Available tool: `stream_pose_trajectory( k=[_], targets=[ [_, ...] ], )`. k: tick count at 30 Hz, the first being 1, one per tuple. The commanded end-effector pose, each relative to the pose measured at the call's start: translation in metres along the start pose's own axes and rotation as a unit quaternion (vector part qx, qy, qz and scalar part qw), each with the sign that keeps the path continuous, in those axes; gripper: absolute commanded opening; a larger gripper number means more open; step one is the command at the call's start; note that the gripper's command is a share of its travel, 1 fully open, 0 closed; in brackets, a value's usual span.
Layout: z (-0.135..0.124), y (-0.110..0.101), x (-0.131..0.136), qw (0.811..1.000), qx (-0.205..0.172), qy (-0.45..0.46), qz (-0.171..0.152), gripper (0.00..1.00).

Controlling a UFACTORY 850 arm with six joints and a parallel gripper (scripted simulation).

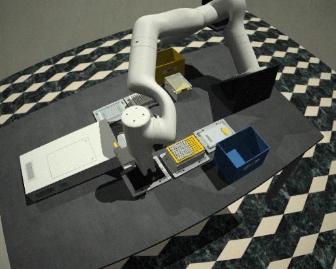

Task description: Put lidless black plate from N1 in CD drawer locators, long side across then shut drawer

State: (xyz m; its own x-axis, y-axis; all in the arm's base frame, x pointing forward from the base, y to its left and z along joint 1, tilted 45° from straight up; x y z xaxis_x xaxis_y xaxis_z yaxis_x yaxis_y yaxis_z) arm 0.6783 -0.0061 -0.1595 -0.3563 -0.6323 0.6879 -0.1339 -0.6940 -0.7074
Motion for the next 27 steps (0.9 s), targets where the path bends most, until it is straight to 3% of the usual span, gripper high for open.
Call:
stream_pose_trajectory(
  k=[1,27],
  targets=[
    [0.001,-0.004,0.0,1.0,0.001,0.0,0.001,0.0],
    [0.001,-0.017,0.0,1.0,0.001,0.0,0.001,0.0]
  ],
)
Point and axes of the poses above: the point where the finger pads meet when closed, its own y axis out along the fingers, its own x axis across the jaws, z = x × y, the point moved 7 cm from there along -y, back along the fingers, and after that the axes turned 15 degrees about y, right-handed, at the moved point
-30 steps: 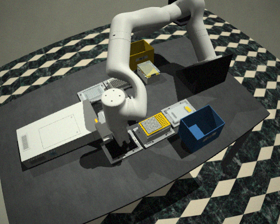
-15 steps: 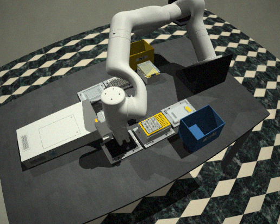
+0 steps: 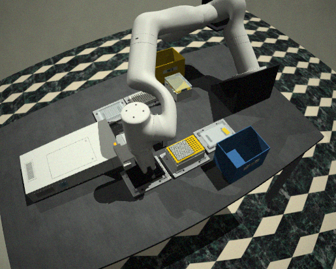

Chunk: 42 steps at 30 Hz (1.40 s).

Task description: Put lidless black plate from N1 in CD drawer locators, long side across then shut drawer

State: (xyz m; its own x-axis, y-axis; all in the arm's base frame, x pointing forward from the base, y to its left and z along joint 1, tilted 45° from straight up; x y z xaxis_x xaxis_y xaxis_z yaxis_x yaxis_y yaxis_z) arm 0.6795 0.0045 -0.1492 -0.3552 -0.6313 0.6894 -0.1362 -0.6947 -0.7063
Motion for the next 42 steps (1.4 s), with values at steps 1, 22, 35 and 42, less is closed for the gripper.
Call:
stream_pose_trajectory(
  k=[1,22,35,42],
  targets=[
    [0.002,-0.002,0.0,1.0,0.002,0.001,0.002,0.0],
    [0.001,-0.031,0.0,1.0,0.002,0.001,0.002,0.0],
    [0.001,-0.049,0.0,1.0,0.002,0.001,0.002,0.0],
    [0.001,-0.061,0.0,1.0,0.002,0.001,0.002,0.0]
  ],
)
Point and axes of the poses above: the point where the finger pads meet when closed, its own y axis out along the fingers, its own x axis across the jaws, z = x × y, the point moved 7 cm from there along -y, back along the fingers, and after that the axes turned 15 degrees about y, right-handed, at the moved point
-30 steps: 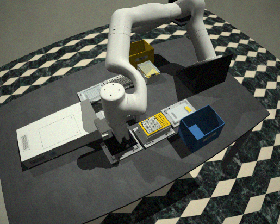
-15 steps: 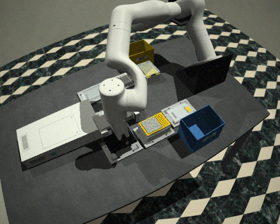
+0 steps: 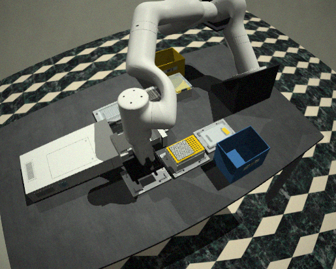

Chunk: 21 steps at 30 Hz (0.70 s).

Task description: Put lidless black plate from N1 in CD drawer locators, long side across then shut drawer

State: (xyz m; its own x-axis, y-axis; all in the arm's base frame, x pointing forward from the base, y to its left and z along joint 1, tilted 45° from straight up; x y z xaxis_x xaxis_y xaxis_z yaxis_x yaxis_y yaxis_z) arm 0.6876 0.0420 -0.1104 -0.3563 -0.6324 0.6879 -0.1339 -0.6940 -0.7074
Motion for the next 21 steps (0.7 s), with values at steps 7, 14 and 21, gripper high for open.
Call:
stream_pose_trajectory(
  k=[7,14,21],
  targets=[
    [0.001,-0.014,0.0,1.0,0.001,0.0,0.001,0.0],
    [0.001,-0.026,0.0,1.0,0.001,0.0,0.001,0.0],
    [0.0,-0.038,0.0,1.0,0.001,0.0,0.001,0.0]
  ],
)
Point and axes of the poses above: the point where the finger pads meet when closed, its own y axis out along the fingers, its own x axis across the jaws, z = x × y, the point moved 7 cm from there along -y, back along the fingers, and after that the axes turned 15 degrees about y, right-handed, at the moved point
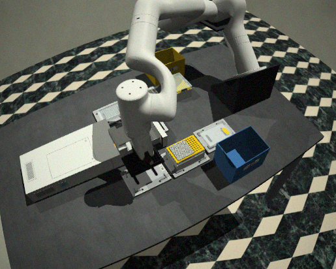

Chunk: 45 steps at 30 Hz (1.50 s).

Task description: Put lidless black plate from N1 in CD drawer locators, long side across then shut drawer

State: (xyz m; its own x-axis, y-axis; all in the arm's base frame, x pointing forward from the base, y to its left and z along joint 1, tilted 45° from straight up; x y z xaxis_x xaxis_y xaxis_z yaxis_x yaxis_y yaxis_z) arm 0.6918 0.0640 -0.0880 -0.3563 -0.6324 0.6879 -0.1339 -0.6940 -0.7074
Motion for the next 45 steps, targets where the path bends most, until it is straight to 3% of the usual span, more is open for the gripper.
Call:
stream_pose_trajectory(
  k=[1,13,23,34,36,45],
  targets=[
    [0.001,-0.006,0.0,1.0,0.001,0.0,0.001,0.0],
    [0.001,-0.024,0.0,1.0,0.001,0.0,0.001,0.0],
    [0.001,-0.024,0.0,1.0,0.001,0.0,0.001,0.0],
    [-0.001,-0.024,0.029,0.983,0.001,-0.182,0.0,0.0],
    [-0.001,-0.024,0.029,0.983,0.001,-0.182,0.0,0.0],
    [-0.003,-0.024,0.053,0.945,0.001,-0.327,0.0,0.0]
  ],
)
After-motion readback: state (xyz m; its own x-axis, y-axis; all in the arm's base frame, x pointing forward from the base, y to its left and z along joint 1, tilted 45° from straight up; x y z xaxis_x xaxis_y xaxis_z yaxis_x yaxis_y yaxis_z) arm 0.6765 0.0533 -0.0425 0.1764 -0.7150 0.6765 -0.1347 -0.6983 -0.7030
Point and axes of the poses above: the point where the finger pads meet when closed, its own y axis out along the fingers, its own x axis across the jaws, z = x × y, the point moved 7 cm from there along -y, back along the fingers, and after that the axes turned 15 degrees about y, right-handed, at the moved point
